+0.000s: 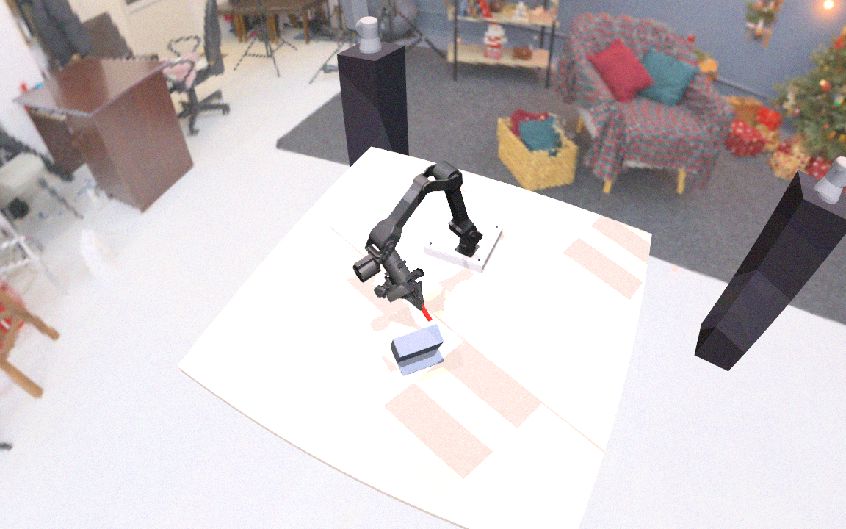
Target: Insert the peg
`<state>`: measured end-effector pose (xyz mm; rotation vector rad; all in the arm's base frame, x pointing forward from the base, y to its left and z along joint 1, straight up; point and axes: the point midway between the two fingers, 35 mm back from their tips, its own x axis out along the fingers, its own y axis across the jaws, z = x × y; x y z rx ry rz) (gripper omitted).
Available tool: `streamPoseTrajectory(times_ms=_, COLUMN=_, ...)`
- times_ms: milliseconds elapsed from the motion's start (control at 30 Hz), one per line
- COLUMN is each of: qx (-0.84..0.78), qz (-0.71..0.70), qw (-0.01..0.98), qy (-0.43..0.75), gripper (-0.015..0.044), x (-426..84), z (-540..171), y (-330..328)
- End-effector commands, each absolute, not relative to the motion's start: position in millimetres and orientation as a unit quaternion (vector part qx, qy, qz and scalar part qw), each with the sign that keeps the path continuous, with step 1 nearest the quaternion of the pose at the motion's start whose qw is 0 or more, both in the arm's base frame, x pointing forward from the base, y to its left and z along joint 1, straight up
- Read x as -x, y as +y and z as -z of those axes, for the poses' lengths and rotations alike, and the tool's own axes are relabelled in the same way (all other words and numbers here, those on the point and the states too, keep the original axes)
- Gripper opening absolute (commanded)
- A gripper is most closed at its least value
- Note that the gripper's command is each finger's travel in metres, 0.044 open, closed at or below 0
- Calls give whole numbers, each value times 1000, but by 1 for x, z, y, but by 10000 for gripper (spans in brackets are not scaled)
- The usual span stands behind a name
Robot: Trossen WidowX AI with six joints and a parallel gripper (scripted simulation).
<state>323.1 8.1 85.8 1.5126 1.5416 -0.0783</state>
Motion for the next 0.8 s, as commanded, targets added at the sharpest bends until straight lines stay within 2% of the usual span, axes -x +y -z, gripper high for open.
streamPoseTrajectory(times_ms=0, qx=-635, qz=35, qw=459, qy=621, gripper=0, x=-323, z=-85, y=3)
streamPoseTrajectory(times_ms=767, qx=-708, qz=42, qw=410, qy=573, gripper=0, x=-323, z=-87, y=-25)
